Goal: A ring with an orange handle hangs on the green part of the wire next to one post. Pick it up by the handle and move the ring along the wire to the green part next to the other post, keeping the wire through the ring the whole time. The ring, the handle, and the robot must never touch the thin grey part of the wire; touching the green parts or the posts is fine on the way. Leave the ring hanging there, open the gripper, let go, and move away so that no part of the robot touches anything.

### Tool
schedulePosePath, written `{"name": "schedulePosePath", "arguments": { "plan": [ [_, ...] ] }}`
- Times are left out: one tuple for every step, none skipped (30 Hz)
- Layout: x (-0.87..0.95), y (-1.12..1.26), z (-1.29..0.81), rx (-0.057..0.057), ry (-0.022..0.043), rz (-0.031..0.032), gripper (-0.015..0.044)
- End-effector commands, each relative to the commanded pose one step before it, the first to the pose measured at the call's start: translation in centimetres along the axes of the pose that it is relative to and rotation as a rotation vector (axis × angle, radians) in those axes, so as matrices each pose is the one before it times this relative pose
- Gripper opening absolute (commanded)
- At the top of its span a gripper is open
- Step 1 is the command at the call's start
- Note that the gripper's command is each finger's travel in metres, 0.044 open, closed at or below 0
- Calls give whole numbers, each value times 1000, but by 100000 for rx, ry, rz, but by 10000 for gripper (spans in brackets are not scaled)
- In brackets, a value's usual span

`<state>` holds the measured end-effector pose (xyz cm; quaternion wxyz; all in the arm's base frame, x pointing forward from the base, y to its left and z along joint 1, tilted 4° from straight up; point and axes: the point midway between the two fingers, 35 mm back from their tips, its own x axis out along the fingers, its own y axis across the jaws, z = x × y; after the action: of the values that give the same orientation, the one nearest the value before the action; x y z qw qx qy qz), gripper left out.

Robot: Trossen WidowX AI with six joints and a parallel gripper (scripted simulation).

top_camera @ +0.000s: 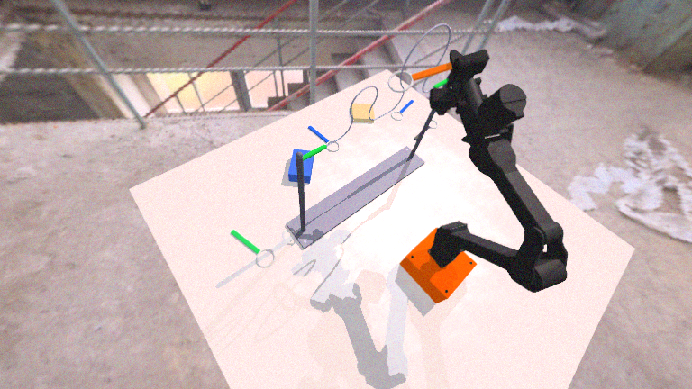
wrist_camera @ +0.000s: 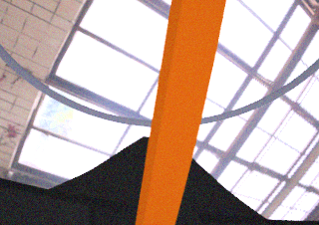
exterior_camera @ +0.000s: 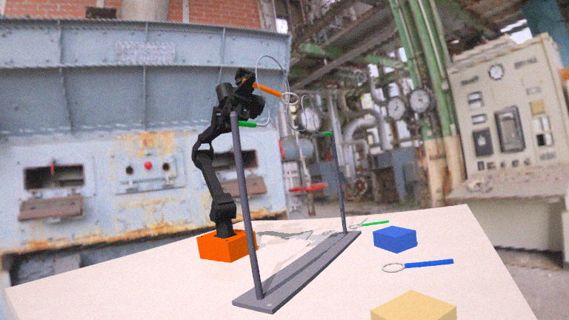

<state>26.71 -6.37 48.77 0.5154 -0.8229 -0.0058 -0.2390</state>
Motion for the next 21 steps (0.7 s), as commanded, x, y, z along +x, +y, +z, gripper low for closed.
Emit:
{"name": "schedulePosePath", "arguments": {
  "plan": [
    [-70,-129,-28,-3856,-357,-2172,-150],
    [5,-31,-1,-987,-114,-561,-150],
    [5,-30,0,-982,-113,-558,-150],
    [4,-30,0,-982,-113,-558,-150],
    [4,-30,1,-982,-113,-559,-150],
    [4,-20,-1,-904,-103,-515,-150],
    [3,-15,-2,-859,-97,-490,-150],
    [3,-13,-1,-848,-95,-483,-150],
    [2,-13,0,-848,-95,-483,-150],
    [2,-12,0,-848,-95,-484,-150],
    [1,-7,0,-461,-50,-262,-150],
    [0,21,-4,-768,-82,-438,-150],
    [0,13,-2,-482,-51,-274,-150],
    [0,24,-3,-775,-83,-445,-150],
    [-1,14,-2,-448,-47,-256,-150],
    [-2,51,-5,-575,-58,-330,-150],
    [-3,64,-6,-390,-35,-224,-150],
    [-4,64,-6,-292,-24,-167,-150],
    [-4,64,-5,-263,-21,-150,-150],
    [-4,65,-5,-256,-20,-147,-150],
    [-7,102,-8,21,16,12,-150]
  ]
}}
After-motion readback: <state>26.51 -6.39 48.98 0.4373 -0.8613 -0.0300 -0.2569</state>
